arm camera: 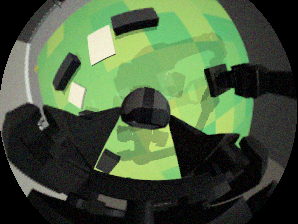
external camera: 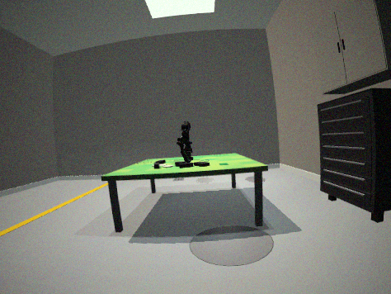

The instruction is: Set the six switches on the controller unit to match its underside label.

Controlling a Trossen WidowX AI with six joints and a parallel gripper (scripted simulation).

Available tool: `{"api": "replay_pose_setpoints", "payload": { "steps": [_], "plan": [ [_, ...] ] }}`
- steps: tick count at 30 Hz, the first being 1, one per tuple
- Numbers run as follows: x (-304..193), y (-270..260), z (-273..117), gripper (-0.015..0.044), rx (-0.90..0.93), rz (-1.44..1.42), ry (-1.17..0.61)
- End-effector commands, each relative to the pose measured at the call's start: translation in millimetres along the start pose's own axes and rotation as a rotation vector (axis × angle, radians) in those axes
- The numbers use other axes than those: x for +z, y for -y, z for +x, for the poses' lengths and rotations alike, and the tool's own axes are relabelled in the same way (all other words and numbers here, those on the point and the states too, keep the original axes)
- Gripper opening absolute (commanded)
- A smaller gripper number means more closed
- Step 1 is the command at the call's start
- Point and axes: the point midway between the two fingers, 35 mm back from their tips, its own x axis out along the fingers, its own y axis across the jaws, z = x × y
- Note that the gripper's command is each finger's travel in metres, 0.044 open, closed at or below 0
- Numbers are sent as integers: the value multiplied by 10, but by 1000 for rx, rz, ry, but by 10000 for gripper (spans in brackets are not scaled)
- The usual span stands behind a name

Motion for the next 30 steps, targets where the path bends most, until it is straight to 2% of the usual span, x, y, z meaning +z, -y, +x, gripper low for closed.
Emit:
{"api": "replay_pose_setpoints", "payload": {
  "steps": [1,30],
  "plan": [
    [-88,-8,-4,338,1,-3,-4],
    [-327,-5,-91,338,0,-3,55]
  ]
}}
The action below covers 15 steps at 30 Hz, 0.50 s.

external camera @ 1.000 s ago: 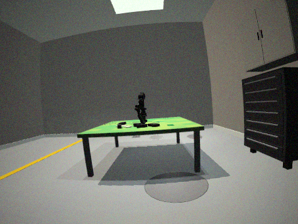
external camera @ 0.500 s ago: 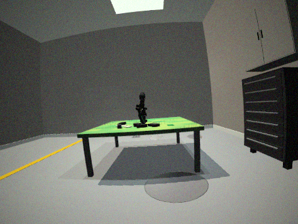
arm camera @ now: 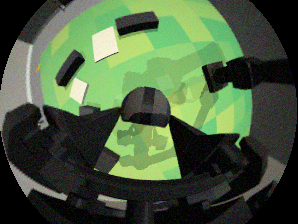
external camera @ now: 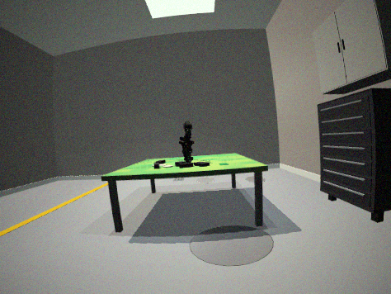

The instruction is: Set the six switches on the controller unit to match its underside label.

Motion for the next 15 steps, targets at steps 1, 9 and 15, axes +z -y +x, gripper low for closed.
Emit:
{"api": "replay_pose_setpoints", "payload": {
  "steps": [1,9,15],
  "plan": [
    [-86,-3,9,338,-2,-2,-6],
    [-142,-3,-13,338,-2,-2,-21],
    [-185,-3,-29,338,-2,-2,-35]
  ]
}}
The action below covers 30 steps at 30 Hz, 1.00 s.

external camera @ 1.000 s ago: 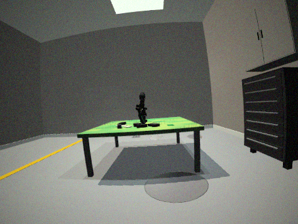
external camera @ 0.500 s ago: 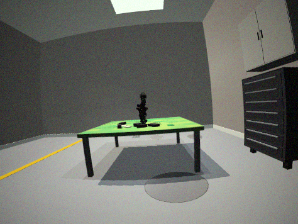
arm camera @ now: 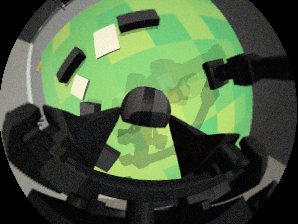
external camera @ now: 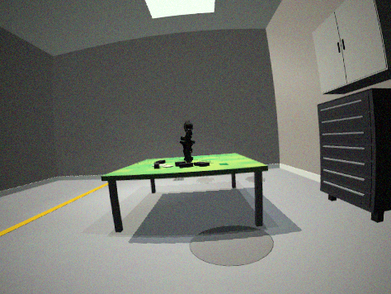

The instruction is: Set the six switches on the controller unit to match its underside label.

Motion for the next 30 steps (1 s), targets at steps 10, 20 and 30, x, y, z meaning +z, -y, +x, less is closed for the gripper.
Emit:
{"api": "replay_pose_setpoints", "payload": {
  "steps": [10,20,30],
  "plan": [
    [-156,0,-7,338,-6,0,-45],
    [-229,0,-26,338,-6,0,-70],
    [-303,0,-42,338,-6,0,-95]
  ]
}}
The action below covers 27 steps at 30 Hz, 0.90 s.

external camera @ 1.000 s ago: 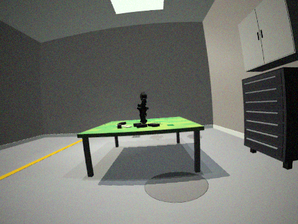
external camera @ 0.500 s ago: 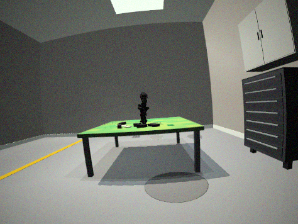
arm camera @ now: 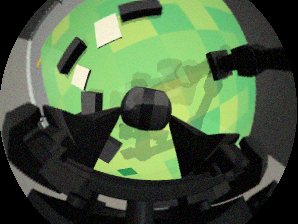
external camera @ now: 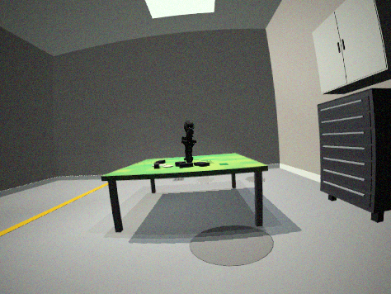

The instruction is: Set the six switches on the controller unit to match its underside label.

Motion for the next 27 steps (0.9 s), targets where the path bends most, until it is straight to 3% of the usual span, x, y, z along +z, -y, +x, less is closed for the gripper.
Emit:
{"api": "replay_pose_setpoints", "payload": {
  "steps": [1,27],
  "plan": [
    [-78,3,36,338,-10,0,-16],
    [-272,3,26,338,-10,0,-81]
  ]
}}
